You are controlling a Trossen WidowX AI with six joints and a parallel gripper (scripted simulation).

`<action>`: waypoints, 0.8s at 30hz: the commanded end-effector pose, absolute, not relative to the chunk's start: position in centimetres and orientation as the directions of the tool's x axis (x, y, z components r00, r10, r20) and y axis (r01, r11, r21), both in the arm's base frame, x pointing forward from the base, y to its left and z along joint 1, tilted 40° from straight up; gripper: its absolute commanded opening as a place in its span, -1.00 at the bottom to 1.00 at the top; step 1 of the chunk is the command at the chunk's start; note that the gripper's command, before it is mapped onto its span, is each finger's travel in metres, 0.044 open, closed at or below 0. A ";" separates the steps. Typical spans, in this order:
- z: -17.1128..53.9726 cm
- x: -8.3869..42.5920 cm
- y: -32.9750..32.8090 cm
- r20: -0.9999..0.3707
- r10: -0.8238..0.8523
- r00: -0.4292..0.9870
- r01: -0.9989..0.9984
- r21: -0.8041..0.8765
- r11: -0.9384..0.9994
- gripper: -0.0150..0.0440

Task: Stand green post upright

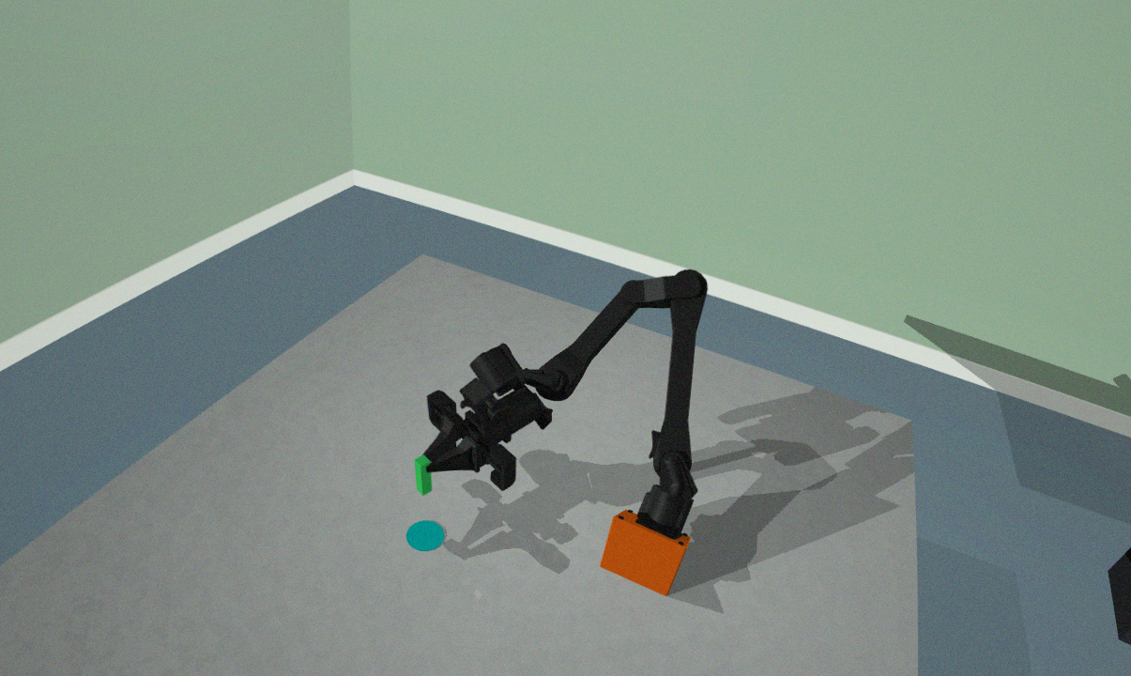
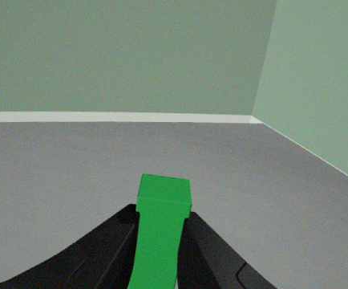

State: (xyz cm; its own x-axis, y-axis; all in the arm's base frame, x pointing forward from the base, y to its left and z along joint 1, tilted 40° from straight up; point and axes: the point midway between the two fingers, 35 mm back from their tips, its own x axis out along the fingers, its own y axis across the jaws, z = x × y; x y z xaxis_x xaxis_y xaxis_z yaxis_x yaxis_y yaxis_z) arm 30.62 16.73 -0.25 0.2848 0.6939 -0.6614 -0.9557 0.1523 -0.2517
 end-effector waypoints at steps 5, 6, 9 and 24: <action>-2.8 31.1 14.6 -0.666 0.691 0.281 -0.957 -0.247 0.151 -0.42; -3.2 31.2 14.3 -0.666 0.691 0.281 -0.957 -0.247 0.151 -0.42; -4.2 31.2 13.4 -0.667 0.690 0.281 -0.957 -0.247 0.151 -0.42; -8.2 31.4 10.3 -0.671 0.686 0.282 -0.957 -0.243 0.156 -0.42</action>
State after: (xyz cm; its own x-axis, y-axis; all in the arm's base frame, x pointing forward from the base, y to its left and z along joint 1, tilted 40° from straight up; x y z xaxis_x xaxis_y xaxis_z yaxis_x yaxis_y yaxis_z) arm 31.31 10.84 -7.43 0.2816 0.6857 -0.6712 -0.9574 0.1542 -0.2442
